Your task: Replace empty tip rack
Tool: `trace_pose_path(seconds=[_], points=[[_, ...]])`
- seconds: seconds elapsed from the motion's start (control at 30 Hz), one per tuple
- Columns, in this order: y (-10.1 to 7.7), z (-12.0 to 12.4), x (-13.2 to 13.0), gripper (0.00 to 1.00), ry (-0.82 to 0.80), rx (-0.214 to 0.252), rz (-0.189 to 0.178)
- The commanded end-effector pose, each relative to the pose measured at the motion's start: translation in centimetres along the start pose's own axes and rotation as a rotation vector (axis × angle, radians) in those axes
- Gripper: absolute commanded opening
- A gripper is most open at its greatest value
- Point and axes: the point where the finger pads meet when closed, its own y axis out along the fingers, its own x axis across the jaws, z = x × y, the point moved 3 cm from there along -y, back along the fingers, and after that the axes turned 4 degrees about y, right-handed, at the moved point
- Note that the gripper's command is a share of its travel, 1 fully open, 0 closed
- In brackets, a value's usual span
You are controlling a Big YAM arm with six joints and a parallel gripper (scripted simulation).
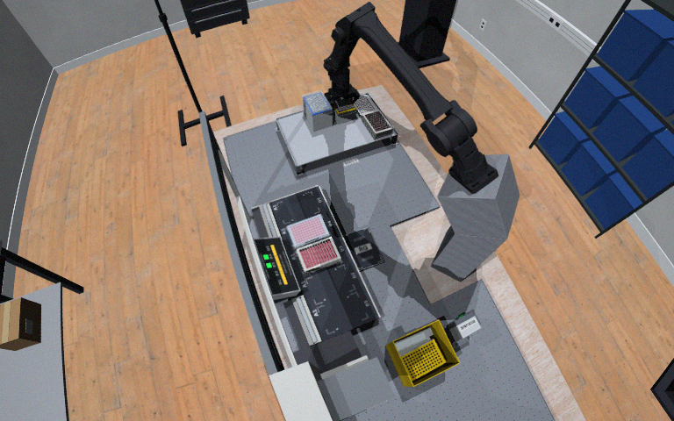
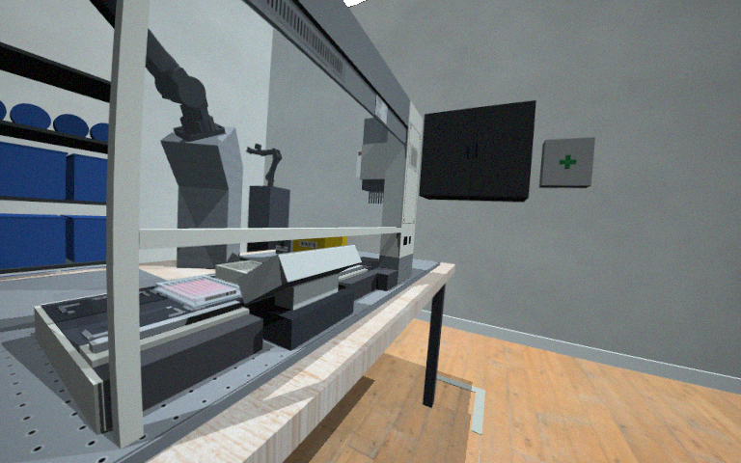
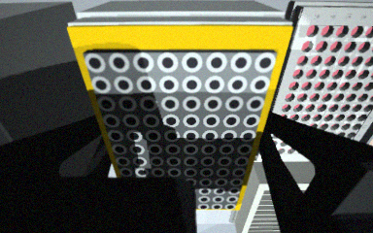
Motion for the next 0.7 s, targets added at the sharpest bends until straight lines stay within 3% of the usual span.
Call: trace_pose_path(seconds=[0.0,0.13,0.3,0.63,0.67], points=[[0.5,-1.2,1.5,0.97,-0.012,-0.031,-0.015],[-0.7,-1.9,2.1,0.97,-0.02,-0.049,-0.02],[-1.0,-1.6,0.8,0.97,-0.011,-0.039,-0.008],[-1.0,-1.6,0.8,0.97,-0.011,-0.039,-0.008],[-1.0,-1.6,0.8,0.0,-0.011,-0.039,-0.008]])
